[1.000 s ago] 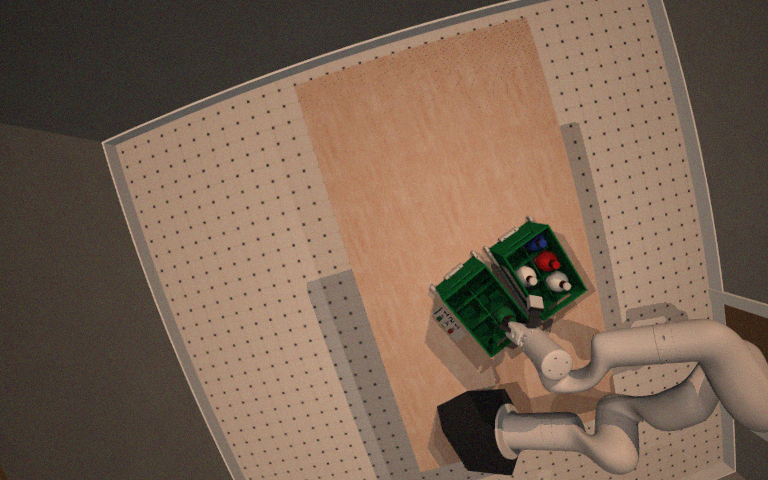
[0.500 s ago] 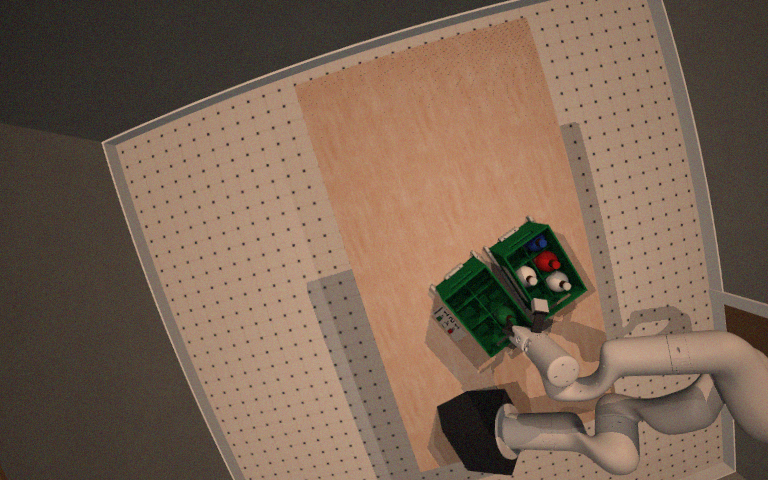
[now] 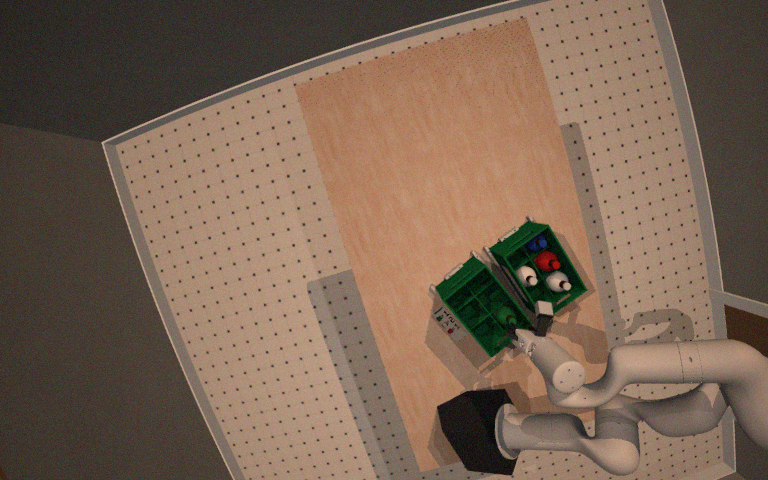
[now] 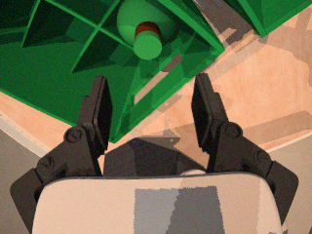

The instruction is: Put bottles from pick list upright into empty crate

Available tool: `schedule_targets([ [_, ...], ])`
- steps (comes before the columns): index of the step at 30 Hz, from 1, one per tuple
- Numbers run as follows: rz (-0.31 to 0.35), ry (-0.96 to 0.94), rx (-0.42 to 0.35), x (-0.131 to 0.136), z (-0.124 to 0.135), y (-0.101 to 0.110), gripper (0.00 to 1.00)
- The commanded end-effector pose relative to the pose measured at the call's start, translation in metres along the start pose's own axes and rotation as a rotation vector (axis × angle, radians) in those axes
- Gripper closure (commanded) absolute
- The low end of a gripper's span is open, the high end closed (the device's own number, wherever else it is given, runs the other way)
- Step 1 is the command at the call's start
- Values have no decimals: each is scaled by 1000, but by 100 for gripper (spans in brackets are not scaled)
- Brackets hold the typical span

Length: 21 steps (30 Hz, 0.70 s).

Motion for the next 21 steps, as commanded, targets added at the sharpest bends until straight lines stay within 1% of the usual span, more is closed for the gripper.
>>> schedule_targets([
  [1, -1, -1, 0, 7, -11, 1, 35],
  [12, -1, -1, 0, 37, -58, 1, 35],
  [14, -1, -1, 0, 37, -58, 1, 35],
  [21, -1, -1, 0, 56, -87, 1, 35],
])
Point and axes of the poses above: the point where the finger pads meet when closed, its own y axis back along the fingers, its own x axis across the jaws, z = x × y, the point moved 7 cm from there along y, back along the fingers, and after that the axes turned 14 degrees about -y, right-handed, at the moved point
